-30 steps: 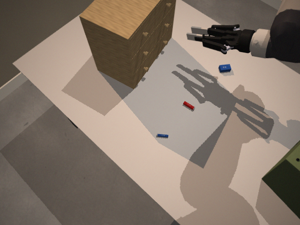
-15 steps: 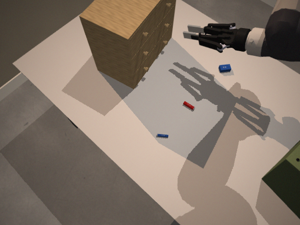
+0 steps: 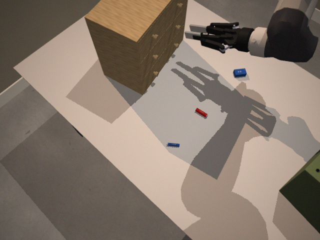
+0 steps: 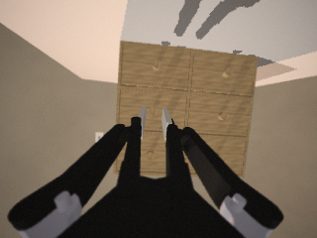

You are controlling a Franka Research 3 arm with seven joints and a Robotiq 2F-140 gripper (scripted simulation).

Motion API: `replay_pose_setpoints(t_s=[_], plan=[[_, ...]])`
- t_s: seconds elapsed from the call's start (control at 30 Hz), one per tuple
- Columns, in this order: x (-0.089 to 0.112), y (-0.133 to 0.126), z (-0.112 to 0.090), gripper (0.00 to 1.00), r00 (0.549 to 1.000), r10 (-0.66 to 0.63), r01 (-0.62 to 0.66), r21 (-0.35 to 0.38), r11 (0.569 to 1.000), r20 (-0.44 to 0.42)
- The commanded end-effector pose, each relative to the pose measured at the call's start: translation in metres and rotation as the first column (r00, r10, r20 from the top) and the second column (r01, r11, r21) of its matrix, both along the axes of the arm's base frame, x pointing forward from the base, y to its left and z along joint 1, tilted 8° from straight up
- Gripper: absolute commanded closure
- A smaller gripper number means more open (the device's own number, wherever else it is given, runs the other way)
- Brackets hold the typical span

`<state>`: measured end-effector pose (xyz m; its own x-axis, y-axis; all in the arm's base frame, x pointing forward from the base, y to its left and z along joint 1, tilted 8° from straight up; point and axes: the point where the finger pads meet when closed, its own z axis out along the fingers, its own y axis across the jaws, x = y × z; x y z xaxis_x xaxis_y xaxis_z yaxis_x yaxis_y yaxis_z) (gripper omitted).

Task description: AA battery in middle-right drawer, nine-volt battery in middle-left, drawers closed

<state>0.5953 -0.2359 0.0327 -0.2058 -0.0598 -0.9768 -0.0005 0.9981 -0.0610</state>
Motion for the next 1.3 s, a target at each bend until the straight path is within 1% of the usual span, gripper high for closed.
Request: replay_pose_setpoints(t_s=[0.0, 0.17, 1.27], plan=[[0.0060, -0.0011, -0.0050, 0.80, 1.000, -0.009, 0.009, 0.013, 1.000, -0.012], [0.0105, -0.0012, -0.0058, 0.80, 1.000, -0.009, 0.009, 0.013, 1.000, -0.012], [0.0107, -0.0020, -0.0069, 0.80, 1.000, -0.009, 0.009, 0.013, 1.000, -0.012]])
